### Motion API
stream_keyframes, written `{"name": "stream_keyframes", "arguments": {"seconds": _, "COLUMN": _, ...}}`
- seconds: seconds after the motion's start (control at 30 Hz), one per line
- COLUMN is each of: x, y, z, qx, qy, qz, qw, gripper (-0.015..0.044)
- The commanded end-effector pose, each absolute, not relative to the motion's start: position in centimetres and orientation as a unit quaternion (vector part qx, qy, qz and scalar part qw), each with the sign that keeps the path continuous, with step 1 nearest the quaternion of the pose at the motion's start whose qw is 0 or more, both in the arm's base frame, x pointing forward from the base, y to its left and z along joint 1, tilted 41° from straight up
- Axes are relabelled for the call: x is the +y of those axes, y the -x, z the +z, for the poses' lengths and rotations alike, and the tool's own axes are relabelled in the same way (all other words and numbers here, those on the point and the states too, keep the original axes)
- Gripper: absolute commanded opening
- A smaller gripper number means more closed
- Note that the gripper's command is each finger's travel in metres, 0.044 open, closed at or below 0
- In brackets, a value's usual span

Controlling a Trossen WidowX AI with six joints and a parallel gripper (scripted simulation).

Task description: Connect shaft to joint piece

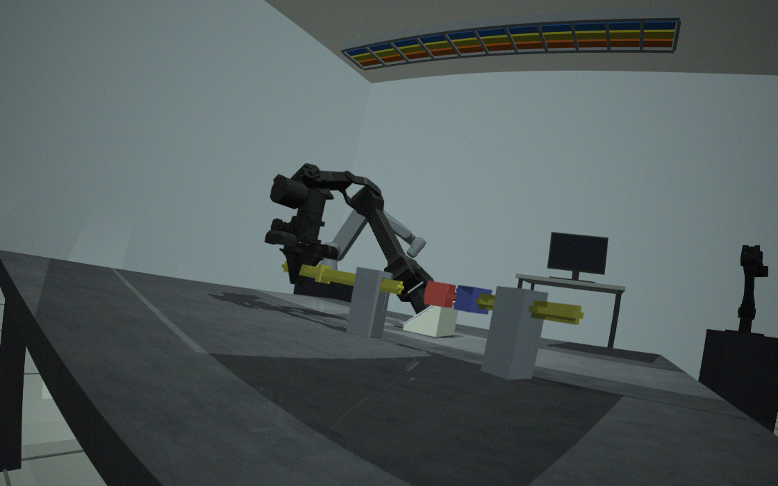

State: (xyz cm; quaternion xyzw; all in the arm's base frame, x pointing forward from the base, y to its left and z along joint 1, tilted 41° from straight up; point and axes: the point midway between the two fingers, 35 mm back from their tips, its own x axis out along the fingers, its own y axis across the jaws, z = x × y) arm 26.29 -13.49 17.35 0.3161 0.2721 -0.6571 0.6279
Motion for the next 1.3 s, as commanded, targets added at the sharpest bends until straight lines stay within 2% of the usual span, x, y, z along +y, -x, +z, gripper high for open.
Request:
{"name": "stream_keyframes", "arguments": {"seconds": 0.0, "x": -13.5, "y": -26.3, "z": 17.3, "qx": 0.273, "qy": -0.315, "qz": -0.657, "qw": 0.628, "gripper": 0.0}}
{"name": "stream_keyframes", "arguments": {"seconds": 1.27, "x": -9.6, "y": -26.7, "z": 13.9, "qx": 0.278, "qy": -0.313, "qz": -0.664, "qw": 0.62, "gripper": 0.0}}
